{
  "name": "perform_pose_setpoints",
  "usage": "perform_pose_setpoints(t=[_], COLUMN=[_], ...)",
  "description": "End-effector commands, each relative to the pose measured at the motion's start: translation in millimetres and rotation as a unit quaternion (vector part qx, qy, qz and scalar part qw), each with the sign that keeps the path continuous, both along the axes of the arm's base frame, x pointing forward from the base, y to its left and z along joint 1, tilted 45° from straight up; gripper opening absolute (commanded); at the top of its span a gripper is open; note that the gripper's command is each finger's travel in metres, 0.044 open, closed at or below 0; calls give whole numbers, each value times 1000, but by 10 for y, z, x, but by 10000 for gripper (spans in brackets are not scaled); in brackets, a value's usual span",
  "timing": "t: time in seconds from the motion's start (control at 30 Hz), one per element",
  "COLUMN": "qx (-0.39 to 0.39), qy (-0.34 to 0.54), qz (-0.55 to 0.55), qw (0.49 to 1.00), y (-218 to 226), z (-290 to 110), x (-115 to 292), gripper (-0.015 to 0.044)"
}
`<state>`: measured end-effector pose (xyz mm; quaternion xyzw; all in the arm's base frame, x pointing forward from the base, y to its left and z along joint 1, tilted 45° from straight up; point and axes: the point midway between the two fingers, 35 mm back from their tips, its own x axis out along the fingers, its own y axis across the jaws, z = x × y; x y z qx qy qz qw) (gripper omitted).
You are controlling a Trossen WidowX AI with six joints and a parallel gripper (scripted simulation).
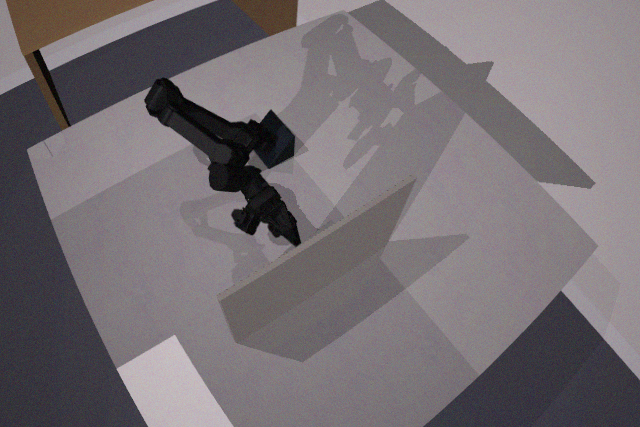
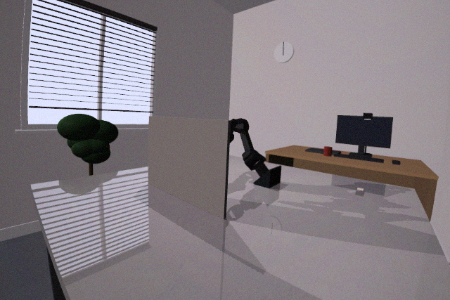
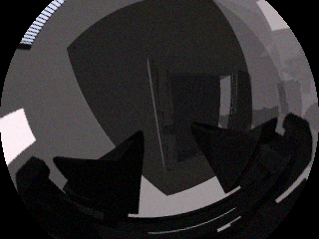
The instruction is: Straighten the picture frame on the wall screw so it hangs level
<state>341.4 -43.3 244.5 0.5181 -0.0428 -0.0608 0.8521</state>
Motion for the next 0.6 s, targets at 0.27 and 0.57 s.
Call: perform_pose_setpoints(t=[0.27,0.57], qx=[2,2], qy=[-3,-3], qz=[2,2], qw=[1000,1000], y=[-21,-26], z=[15,12], x=[192,225], gripper=[260,260])
